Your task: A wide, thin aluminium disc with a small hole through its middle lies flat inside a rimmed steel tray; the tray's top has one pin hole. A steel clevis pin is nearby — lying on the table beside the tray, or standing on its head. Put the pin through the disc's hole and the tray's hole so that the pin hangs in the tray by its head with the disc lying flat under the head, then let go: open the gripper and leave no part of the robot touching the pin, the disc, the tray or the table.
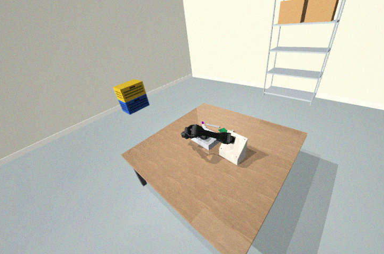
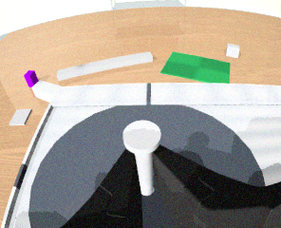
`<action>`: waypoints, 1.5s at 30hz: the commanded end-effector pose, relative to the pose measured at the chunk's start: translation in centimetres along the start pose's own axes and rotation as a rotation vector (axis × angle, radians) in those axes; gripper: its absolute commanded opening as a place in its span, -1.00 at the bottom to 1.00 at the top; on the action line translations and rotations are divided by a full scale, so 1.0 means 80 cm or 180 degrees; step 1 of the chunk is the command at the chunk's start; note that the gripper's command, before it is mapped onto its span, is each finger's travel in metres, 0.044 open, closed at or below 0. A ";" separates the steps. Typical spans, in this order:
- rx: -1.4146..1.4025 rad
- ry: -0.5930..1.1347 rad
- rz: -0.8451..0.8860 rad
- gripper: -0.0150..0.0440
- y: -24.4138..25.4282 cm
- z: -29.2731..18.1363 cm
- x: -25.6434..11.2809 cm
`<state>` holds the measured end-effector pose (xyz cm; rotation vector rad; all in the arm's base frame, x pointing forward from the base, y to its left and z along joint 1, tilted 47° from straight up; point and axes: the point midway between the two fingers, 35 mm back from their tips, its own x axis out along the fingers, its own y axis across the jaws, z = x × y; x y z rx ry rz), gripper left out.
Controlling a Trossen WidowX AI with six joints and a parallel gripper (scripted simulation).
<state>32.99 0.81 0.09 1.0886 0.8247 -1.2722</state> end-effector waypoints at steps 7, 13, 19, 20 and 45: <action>-0.0003 0.0008 -0.0001 -0.49 0.001 -0.002 0.000; -0.0003 0.0008 -0.0001 -0.49 0.001 -0.003 0.001; -0.0003 0.0008 -0.0001 -0.49 0.001 -0.004 0.002; -0.0003 0.0008 -0.0001 -0.49 0.001 -0.005 0.002; -0.0003 0.0009 -0.0002 -0.49 0.000 -0.011 0.006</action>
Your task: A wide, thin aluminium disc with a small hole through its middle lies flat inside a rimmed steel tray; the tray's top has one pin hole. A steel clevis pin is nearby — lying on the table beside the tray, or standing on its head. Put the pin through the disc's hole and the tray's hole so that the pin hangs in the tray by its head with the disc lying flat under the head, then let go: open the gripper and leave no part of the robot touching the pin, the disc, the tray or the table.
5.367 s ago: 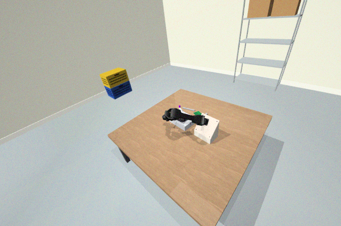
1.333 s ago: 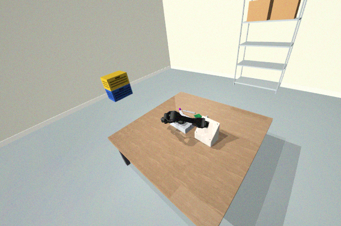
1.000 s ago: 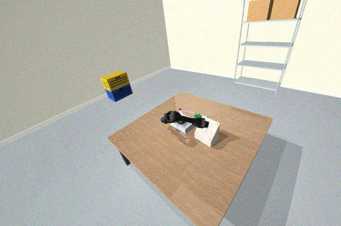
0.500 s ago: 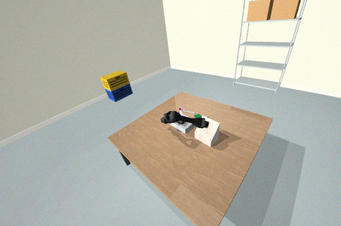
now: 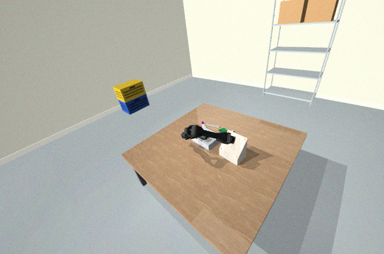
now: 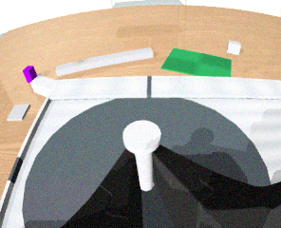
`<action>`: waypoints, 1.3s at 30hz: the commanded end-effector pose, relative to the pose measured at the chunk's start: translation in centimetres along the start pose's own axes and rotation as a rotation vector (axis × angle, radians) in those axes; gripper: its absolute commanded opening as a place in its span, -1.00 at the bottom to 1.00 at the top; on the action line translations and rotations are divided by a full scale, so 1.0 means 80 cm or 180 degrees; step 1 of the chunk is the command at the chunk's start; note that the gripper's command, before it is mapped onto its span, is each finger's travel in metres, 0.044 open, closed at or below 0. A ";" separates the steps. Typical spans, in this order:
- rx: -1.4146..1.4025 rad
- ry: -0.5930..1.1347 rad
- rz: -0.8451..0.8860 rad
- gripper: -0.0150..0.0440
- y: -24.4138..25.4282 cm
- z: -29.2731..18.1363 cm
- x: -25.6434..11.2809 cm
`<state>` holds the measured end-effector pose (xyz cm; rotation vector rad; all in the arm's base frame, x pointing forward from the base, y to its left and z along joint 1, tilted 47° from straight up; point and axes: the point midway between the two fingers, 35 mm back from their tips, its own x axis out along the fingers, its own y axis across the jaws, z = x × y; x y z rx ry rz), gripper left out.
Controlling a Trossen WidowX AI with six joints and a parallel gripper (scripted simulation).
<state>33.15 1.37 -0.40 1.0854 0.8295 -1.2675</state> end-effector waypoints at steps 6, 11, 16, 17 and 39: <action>0.0001 0.0000 0.0000 -0.49 0.000 0.000 0.000; 0.0001 0.0000 0.0000 -0.49 0.000 0.000 0.000; 0.0001 0.0000 0.0000 -0.49 0.000 0.000 0.000; 0.0001 0.0000 0.0000 -0.40 0.000 0.000 0.000; 0.0017 0.0000 -0.0002 0.05 0.000 0.020 -0.009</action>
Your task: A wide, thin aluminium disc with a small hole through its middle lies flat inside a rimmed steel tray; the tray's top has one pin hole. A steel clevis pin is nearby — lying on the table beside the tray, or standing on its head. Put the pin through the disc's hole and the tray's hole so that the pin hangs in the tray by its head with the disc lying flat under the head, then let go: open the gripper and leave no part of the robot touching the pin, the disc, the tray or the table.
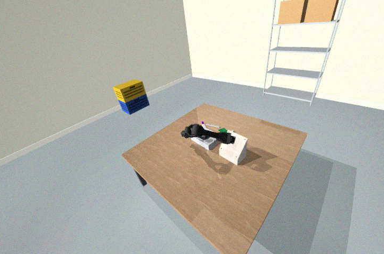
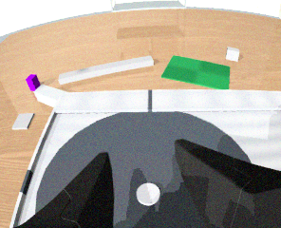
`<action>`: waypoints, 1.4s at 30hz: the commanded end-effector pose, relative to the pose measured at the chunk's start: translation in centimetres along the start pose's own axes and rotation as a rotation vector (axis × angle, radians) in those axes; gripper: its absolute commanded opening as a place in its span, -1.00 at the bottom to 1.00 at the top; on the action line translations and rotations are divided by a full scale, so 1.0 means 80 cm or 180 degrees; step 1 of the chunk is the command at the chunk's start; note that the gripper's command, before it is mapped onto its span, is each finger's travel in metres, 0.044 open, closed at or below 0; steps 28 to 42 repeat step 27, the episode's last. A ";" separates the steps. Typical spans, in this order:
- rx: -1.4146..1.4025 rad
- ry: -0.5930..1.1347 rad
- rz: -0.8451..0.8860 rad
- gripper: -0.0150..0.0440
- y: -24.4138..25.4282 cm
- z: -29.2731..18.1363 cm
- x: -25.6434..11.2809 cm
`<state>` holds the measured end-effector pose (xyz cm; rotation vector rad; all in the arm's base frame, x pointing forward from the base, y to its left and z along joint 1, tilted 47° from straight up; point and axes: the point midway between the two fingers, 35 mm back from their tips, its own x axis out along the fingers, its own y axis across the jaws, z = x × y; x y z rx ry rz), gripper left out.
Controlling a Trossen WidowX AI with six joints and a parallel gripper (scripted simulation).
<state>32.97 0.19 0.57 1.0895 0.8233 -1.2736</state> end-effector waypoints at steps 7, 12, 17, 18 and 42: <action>0.0002 0.0006 0.0004 0.67 0.001 0.000 -0.088; 0.0003 0.0007 0.0006 1.00 -0.005 0.002 -0.124; 0.0003 0.0007 0.0006 1.00 -0.005 0.002 -0.124; 0.0003 0.0007 0.0006 1.00 -0.005 0.002 -0.124; 0.0003 0.0007 0.0006 1.00 -0.005 0.002 -0.124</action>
